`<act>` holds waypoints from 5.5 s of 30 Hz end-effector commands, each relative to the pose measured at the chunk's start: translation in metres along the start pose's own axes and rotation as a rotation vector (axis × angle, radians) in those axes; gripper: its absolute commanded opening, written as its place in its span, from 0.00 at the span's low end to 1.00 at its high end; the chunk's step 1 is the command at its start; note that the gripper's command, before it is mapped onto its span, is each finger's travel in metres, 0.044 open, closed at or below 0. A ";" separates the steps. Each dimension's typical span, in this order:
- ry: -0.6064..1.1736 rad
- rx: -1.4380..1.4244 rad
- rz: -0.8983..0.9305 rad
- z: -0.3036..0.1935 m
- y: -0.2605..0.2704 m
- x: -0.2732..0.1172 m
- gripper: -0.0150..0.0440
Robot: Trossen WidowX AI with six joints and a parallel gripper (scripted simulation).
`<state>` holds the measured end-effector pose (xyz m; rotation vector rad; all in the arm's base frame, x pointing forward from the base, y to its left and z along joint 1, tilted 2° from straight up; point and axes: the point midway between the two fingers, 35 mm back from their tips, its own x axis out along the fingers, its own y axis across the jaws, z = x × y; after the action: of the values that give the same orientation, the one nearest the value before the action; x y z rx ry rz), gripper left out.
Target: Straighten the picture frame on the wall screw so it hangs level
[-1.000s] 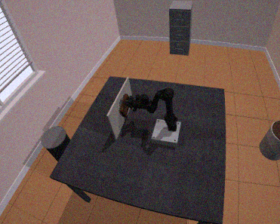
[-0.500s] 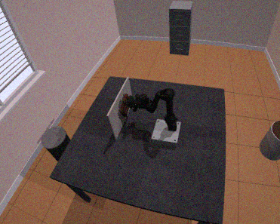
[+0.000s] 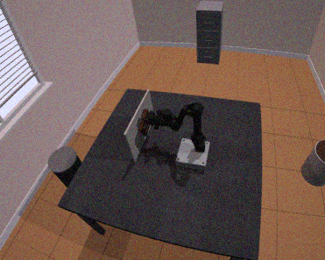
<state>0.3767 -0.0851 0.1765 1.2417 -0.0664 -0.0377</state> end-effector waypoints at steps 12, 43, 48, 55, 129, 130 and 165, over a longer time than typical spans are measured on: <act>-0.010 -0.009 0.017 0.002 0.005 -0.001 0.25; -0.010 -0.009 0.017 0.002 0.005 -0.001 0.25; -0.010 -0.009 0.017 0.002 0.005 -0.001 0.25; -0.010 -0.009 0.017 0.003 0.005 -0.001 0.25; -0.010 -0.010 0.017 0.009 0.004 -0.001 0.25; -0.010 -0.010 0.017 0.009 0.003 -0.001 0.25; -0.012 -0.008 0.018 0.010 -0.003 -0.001 0.25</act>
<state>0.3753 -0.0957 0.1756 1.2345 -0.0837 -0.0318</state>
